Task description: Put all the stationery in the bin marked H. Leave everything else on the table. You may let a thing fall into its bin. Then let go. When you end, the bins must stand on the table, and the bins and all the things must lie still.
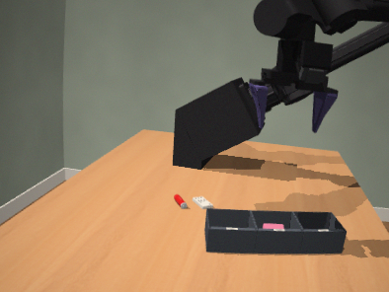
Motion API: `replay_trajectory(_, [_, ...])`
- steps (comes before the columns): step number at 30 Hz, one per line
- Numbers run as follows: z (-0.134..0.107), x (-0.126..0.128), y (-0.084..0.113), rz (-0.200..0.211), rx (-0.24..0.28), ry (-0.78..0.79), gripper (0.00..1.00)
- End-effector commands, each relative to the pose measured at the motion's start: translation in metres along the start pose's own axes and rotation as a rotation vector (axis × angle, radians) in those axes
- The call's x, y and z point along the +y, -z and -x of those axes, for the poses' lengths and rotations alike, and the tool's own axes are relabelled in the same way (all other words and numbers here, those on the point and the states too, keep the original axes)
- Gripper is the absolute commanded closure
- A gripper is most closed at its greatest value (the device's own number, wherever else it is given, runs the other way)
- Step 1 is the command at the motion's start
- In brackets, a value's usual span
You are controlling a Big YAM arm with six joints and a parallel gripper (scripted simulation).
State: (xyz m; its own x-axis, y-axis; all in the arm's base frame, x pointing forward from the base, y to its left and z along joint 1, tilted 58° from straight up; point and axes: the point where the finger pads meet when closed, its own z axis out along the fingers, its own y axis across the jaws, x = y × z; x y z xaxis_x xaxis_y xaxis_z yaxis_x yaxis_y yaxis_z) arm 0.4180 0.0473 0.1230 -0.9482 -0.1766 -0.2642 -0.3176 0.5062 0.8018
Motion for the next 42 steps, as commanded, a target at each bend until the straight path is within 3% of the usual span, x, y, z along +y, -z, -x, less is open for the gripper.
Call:
replay_trajectory(1, [0.0024,0.0025,-0.0045,0.006,0.013,0.016,0.00])
replay_trajectory(42, [0.0006,-0.0013,-0.0086,0.004,0.010,0.007,0.00])
